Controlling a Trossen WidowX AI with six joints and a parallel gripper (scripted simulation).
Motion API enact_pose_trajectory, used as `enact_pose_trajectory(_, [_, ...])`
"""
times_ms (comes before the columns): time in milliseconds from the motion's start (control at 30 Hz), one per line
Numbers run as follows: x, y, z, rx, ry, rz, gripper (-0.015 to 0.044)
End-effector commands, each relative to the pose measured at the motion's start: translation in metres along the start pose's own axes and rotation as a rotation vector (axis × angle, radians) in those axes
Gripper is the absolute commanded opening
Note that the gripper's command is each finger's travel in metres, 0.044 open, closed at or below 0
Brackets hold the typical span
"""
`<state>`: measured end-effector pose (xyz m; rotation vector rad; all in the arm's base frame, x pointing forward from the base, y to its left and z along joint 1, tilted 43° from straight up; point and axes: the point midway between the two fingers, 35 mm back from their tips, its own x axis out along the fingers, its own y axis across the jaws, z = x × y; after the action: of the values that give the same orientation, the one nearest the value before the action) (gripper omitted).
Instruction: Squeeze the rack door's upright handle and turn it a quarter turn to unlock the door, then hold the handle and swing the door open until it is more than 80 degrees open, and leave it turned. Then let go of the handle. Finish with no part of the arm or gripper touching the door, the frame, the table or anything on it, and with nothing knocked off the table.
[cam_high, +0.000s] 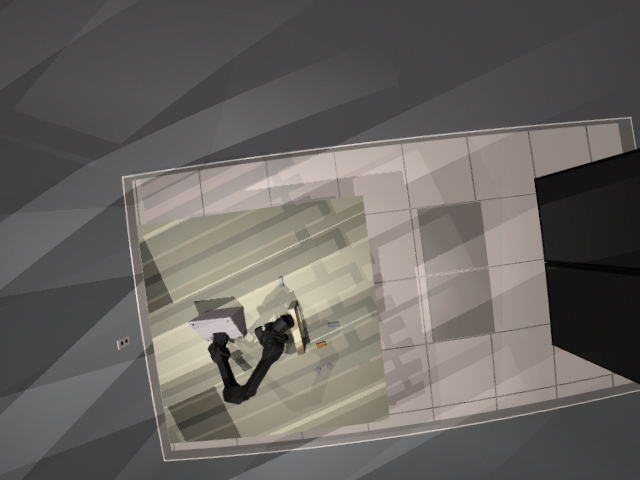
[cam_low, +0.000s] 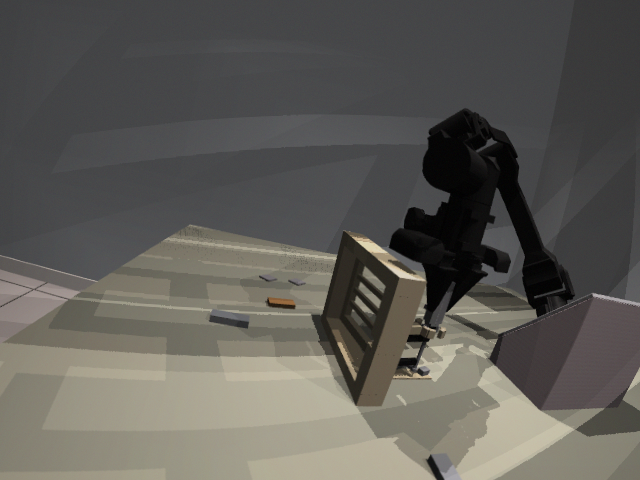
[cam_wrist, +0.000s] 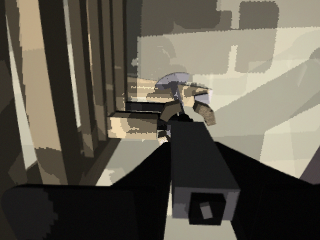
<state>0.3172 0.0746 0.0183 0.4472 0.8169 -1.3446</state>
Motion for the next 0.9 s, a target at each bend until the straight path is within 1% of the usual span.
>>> enact_pose_trajectory(0, [0.0,-0.007,0.003,-0.085,-0.004,0.0,0.0014])
enact_pose_trajectory(867, [0.001,-0.063,0.033,-0.562,-0.005,-0.004,0.0014])
